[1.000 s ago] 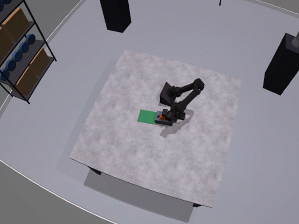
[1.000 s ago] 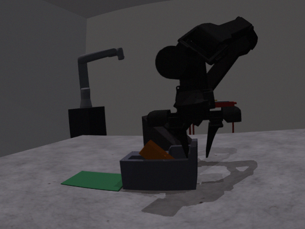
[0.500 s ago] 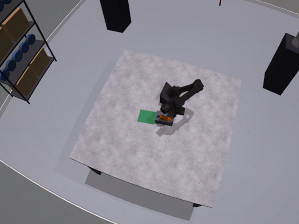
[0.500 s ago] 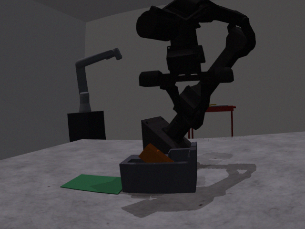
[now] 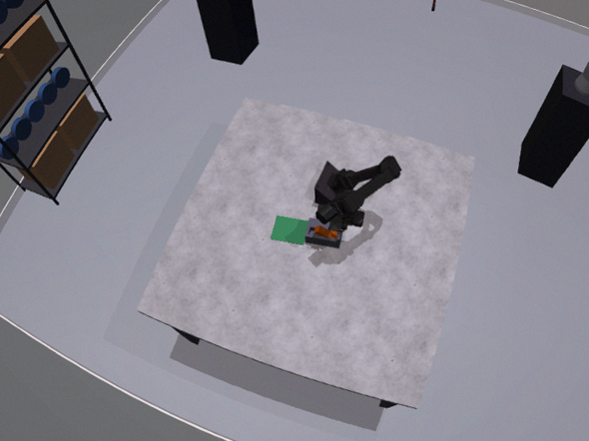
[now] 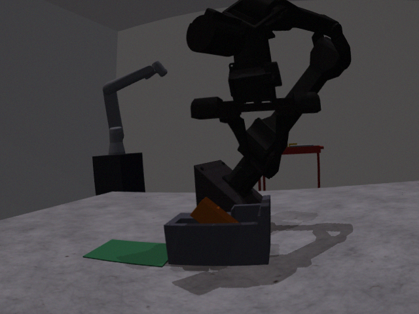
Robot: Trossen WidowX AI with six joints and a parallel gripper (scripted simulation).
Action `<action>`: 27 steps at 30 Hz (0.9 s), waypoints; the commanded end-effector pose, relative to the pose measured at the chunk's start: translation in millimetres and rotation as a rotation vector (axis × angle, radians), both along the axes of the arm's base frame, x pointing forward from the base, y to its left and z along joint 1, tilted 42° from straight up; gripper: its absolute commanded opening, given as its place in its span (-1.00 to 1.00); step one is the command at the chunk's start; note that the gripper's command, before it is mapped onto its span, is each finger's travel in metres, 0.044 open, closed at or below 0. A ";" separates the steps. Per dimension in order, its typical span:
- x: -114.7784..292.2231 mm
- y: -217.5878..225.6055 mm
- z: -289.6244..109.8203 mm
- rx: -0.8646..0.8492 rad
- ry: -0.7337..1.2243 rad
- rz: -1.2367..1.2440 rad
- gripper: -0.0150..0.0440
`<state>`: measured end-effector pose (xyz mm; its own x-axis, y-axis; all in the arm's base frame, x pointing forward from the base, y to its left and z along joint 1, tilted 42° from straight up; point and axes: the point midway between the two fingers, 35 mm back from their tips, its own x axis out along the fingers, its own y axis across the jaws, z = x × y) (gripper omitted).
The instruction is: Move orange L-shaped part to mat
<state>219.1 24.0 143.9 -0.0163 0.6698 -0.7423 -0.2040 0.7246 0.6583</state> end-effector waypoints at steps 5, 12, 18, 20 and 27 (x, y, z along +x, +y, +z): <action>-0.1 0.1 -0.2 0.000 0.001 -0.002 0.12; 0.4 -0.6 -0.7 -0.001 0.013 -0.016 0.21; 10.1 -15.8 -12.2 -0.012 0.301 -0.339 0.46; 14.3 -23.5 -18.1 -0.016 0.441 -0.497 0.46; 26.2 -51.3 -40.9 -0.028 0.936 -1.055 0.46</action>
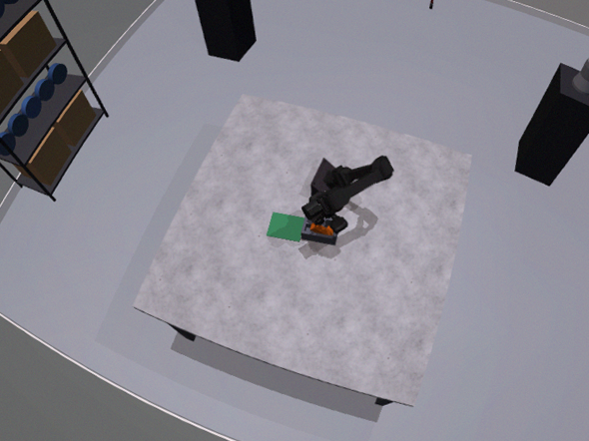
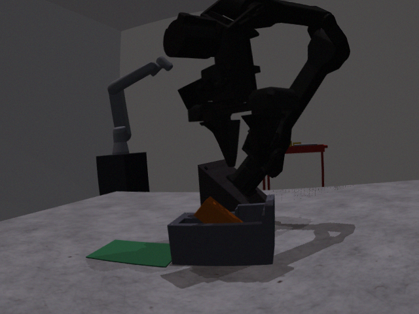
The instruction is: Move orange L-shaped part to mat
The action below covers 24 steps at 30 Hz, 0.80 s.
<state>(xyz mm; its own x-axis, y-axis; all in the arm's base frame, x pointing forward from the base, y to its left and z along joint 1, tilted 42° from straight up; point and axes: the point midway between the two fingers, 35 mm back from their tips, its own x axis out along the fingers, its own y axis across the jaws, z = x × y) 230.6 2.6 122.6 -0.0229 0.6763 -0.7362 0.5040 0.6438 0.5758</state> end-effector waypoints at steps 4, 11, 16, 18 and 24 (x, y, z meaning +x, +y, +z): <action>16.6 -35.7 -24.7 -0.032 0.547 -0.624 0.46; 16.6 -35.7 -24.7 -0.032 0.547 -0.624 0.46; 16.6 -35.7 -24.7 -0.032 0.547 -0.624 0.46; 16.6 -35.7 -24.7 -0.032 0.547 -0.624 0.46; 16.9 -23.5 -38.5 -0.032 0.546 -0.624 0.46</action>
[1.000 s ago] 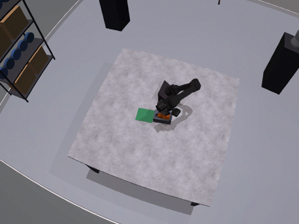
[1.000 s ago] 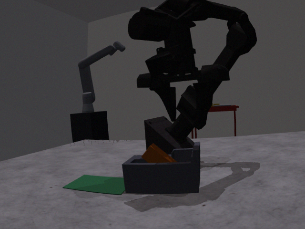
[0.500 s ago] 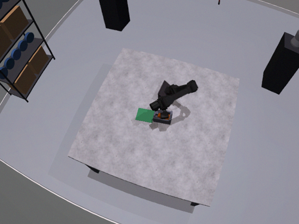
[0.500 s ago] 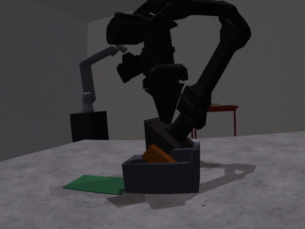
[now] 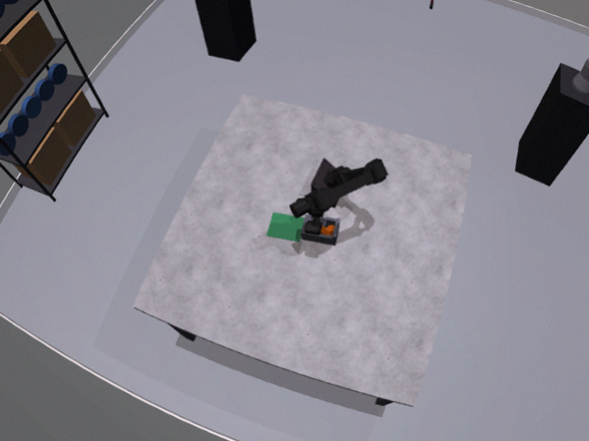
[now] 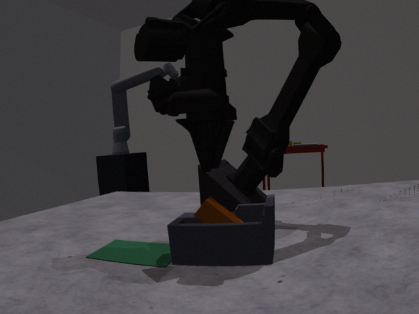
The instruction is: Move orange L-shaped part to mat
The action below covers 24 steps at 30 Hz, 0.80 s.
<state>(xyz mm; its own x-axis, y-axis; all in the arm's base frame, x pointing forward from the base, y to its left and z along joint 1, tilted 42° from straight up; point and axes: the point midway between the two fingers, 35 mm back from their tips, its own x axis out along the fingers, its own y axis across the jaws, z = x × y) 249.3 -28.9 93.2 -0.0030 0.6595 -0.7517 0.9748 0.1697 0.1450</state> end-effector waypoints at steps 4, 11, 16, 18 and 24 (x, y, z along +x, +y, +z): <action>-2.4 16.4 -18.1 0.004 0.013 -0.004 0.46; -2.0 19.9 -22.3 0.004 0.013 -0.004 0.46; -1.6 25.2 -28.6 0.003 0.013 -0.004 0.46; -1.5 27.3 -31.0 0.003 0.013 -0.005 0.46; -1.5 33.8 -38.3 0.004 0.013 -0.005 0.46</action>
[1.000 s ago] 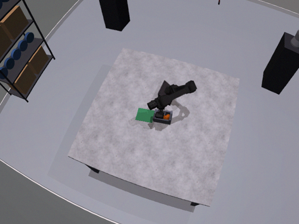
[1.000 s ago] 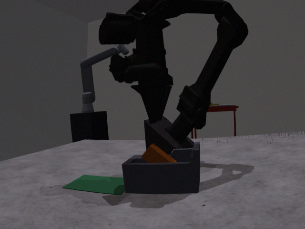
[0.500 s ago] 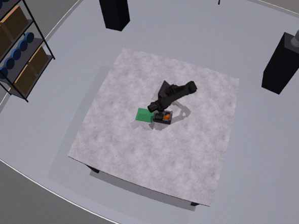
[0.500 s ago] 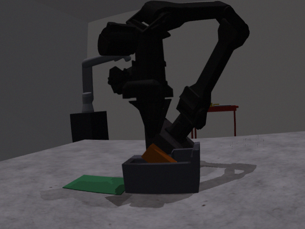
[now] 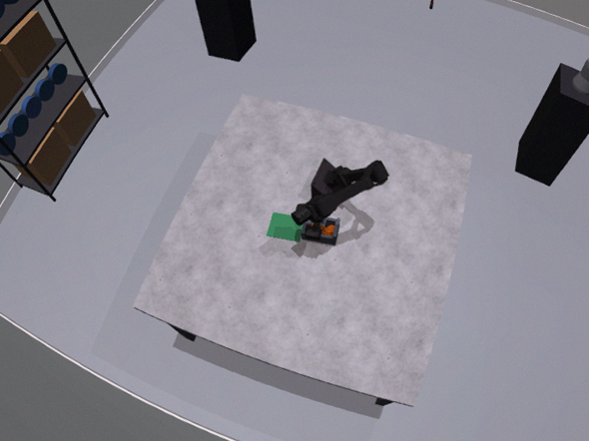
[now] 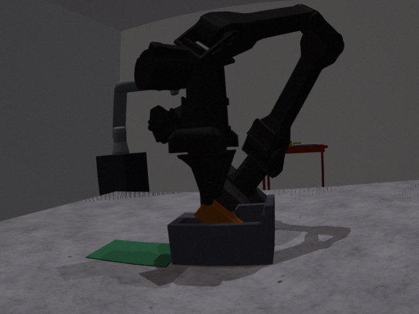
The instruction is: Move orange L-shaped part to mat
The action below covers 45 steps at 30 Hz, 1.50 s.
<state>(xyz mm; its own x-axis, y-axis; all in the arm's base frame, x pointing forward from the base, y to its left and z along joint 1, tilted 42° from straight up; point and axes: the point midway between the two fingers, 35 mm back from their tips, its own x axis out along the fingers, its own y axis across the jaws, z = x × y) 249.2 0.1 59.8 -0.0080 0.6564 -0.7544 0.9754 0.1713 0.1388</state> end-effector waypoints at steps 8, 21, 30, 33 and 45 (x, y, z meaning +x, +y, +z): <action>-2.1 13.6 -14.4 0.009 0.007 -0.006 0.46; -1.3 17.0 -18.0 0.003 0.001 0.001 0.01; -1.3 17.0 -18.0 0.003 0.001 0.001 -0.19; -1.3 17.0 -18.0 0.003 0.001 0.001 -0.39; -1.5 12.6 -13.1 0.004 0.003 -0.001 -0.49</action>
